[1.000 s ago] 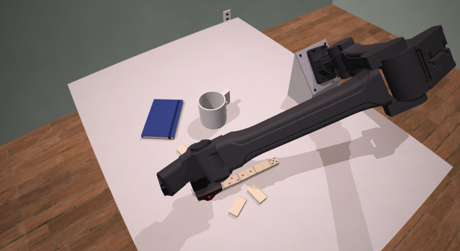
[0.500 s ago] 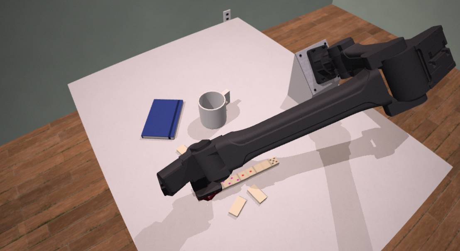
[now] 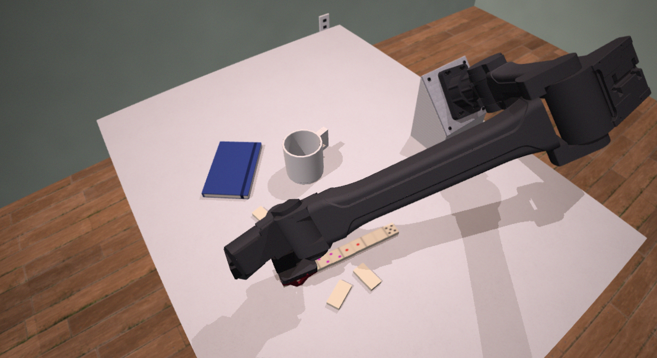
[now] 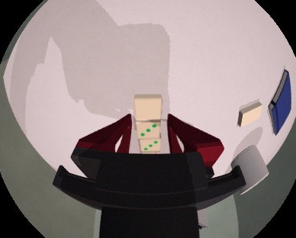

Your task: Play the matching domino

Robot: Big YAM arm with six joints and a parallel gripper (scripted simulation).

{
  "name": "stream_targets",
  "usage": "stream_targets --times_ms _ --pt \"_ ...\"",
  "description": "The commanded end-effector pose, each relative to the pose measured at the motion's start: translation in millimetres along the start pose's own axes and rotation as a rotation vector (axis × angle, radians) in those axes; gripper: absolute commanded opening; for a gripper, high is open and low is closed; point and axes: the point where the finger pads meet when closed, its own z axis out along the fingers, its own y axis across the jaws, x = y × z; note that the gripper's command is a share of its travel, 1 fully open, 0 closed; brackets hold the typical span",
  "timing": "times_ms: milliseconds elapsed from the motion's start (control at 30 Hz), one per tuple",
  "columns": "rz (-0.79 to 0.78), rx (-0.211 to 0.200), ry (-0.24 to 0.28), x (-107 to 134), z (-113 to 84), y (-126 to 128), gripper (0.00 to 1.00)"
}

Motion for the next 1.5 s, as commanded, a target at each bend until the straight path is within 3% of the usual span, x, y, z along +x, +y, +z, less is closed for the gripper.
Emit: stream_targets --times_ms 0,200,233,533,767,800,1100,1467 --pt "-0.005 0.002 -0.027 -9.4 -12.4 -0.3 0.43" --pt "-0.005 0.002 -0.027 -9.4 -12.4 -0.3 0.43" --pt "-0.002 -0.001 -0.011 -3.4 -5.2 0.7 0.43" --pt "-0.007 0.002 -0.029 -10.1 -13.2 0.3 0.43" --pt "-0.007 0.002 -0.029 -10.1 -13.2 0.3 0.43" --pt "-0.002 -0.001 -0.011 -3.4 -5.2 0.7 0.43" --pt "-0.009 0.001 -0.030 -10.8 -13.9 1.2 0.43" --pt "-0.005 -0.001 -0.018 -6.1 -8.4 1.2 0.43"
